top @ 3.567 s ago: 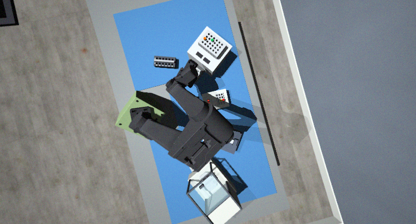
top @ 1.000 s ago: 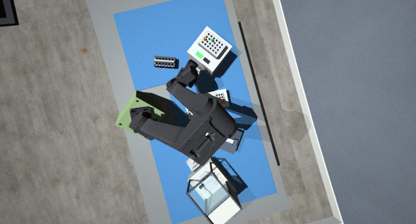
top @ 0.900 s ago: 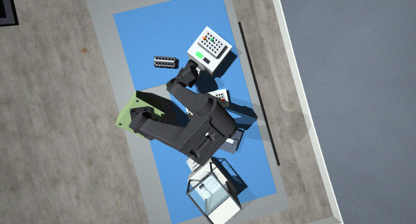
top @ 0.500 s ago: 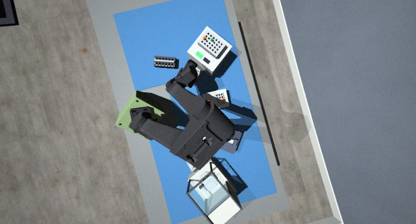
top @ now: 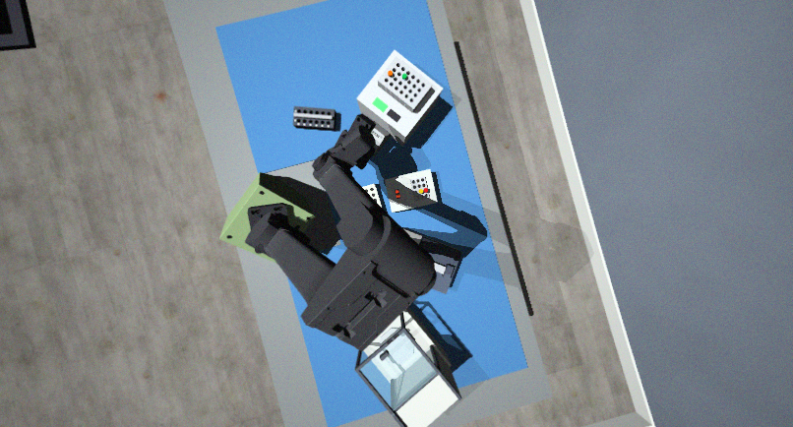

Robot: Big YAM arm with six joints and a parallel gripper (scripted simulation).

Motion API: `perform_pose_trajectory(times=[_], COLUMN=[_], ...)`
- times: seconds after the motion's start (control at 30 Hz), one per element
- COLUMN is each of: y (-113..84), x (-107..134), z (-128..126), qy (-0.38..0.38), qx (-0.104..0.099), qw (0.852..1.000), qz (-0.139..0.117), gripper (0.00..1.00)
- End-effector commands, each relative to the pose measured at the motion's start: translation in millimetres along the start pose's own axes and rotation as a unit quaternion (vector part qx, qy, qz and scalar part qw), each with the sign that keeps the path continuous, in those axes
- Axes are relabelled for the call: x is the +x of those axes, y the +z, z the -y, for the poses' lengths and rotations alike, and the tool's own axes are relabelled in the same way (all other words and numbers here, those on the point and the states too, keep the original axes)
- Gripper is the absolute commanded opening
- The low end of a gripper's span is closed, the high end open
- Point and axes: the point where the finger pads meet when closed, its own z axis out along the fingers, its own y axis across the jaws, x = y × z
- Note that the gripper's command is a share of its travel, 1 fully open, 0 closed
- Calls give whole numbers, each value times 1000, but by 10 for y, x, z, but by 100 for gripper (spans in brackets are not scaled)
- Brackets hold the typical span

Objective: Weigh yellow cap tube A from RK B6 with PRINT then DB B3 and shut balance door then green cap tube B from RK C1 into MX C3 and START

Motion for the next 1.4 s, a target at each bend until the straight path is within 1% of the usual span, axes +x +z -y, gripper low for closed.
perform_pose_trajectory(times=[0.0, 0.33, 0.43, 0.9, 0.97, 1.0, 1.03, 1.37], y=[-101, -265, -276, -510, -510, -519, -543, -706], x=[-18, -14, -31, -10, -10, -54, -11, -16], z=[-46, -44, -43, -41, -41, -36, -41, -38], qy=[2, 2, 2, 2, 2, 4, 2, 2], qx=[-5, -5, -5, -5, -5, -4, -5, -5], qw=[1000, 1000, 1000, 1000, 1000, 1000, 1000, 1000], qz=[1, 1, 3, 1, 1, 4, 1, 1], gripper=[0, 0, 0, 0, 0, 0, 0, 0])
